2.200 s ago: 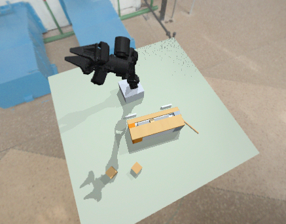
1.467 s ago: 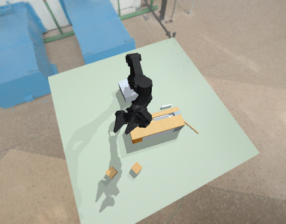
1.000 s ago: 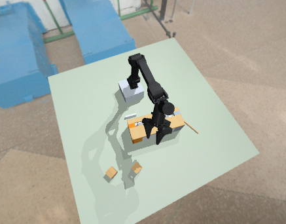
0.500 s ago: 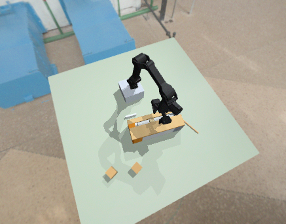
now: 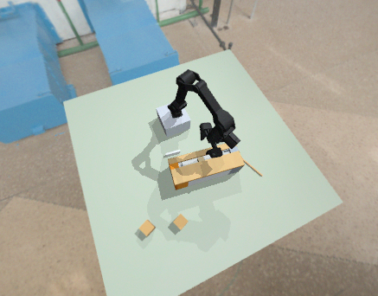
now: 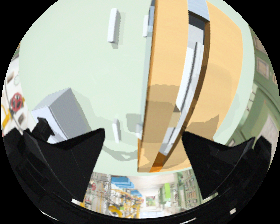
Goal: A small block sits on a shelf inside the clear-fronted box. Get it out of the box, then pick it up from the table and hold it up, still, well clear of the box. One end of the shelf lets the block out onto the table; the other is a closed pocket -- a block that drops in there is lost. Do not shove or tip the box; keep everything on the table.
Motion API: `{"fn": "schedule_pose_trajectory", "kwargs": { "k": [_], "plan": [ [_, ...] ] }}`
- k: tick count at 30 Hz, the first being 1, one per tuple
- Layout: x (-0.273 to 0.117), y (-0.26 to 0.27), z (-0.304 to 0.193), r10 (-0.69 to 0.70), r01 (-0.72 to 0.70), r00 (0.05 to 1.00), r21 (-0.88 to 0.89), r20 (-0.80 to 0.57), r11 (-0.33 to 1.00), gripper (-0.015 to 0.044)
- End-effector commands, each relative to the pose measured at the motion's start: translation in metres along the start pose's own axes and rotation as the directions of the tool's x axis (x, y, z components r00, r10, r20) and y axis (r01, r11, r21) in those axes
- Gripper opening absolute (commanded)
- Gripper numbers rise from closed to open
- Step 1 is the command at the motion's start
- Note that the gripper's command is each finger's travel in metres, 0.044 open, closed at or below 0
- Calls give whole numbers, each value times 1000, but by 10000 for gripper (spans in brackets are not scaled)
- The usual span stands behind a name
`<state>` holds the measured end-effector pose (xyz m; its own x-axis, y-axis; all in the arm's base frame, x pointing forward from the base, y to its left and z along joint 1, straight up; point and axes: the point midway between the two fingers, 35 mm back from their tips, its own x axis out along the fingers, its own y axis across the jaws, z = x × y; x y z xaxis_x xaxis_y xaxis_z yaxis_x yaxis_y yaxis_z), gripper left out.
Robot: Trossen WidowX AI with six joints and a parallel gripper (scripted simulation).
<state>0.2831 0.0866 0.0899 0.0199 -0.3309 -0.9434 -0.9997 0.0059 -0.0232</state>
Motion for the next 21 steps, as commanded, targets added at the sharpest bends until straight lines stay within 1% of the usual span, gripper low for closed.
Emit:
{"fn": "schedule_pose_trajectory", "kwargs": {
  "k": [1,21],
  "plan": [
    [5,1,4,4,-4,1000,5,2,1000,400],
    [35,-1,19,4,-4,1000,5,3,1000,400]
  ]
}}
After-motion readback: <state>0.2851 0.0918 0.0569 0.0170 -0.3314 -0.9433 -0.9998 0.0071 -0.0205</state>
